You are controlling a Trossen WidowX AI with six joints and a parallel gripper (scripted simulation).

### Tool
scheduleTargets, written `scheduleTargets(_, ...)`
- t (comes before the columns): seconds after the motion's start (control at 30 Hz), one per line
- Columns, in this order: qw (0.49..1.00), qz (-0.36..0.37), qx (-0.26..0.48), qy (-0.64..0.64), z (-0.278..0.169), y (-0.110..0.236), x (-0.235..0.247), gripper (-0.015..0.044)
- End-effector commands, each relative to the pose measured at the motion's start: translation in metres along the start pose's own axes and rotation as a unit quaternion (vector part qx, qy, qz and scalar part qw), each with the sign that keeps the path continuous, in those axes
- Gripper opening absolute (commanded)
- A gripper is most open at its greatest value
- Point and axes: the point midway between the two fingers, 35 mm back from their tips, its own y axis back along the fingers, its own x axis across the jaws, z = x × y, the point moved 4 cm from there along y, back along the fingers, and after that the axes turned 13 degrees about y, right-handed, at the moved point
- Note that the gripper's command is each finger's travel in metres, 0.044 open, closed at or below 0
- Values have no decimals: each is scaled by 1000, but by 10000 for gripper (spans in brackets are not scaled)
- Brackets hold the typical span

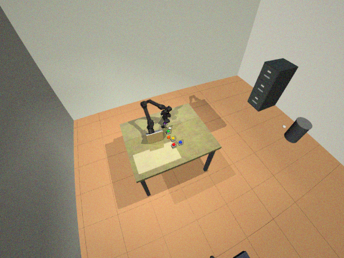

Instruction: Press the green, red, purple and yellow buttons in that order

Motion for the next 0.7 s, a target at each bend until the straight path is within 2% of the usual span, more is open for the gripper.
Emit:
scheduleTargets(0.0,1000,-2,1,-3,-1,-8,-1,20)
scheduleTargets(0.67,1000,-1,1,-3,-1,-20,0,20)
